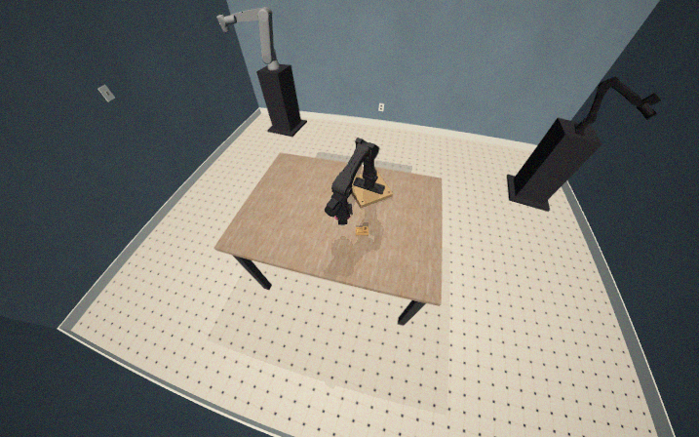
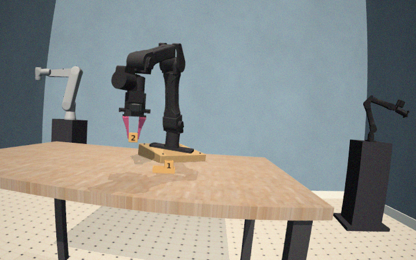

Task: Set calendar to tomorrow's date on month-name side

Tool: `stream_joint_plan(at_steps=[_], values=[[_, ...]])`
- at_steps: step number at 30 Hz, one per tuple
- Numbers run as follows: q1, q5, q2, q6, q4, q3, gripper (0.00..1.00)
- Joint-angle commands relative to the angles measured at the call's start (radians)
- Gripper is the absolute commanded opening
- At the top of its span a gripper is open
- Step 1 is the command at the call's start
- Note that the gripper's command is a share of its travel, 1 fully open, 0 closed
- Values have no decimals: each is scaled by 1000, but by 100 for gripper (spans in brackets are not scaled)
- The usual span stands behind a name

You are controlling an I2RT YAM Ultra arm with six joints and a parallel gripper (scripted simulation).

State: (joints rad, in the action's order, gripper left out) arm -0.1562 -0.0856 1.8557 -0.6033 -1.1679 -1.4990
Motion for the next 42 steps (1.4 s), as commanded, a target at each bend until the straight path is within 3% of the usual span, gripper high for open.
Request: stream_joint_plan(at_steps=[1, 22, 42], values=[[2, 0, -37, 117, 7, 2, 26], [11, 1, -33, 124, 39, 37, 26], [28, 2, 95, 146, 319, 224, 26]])
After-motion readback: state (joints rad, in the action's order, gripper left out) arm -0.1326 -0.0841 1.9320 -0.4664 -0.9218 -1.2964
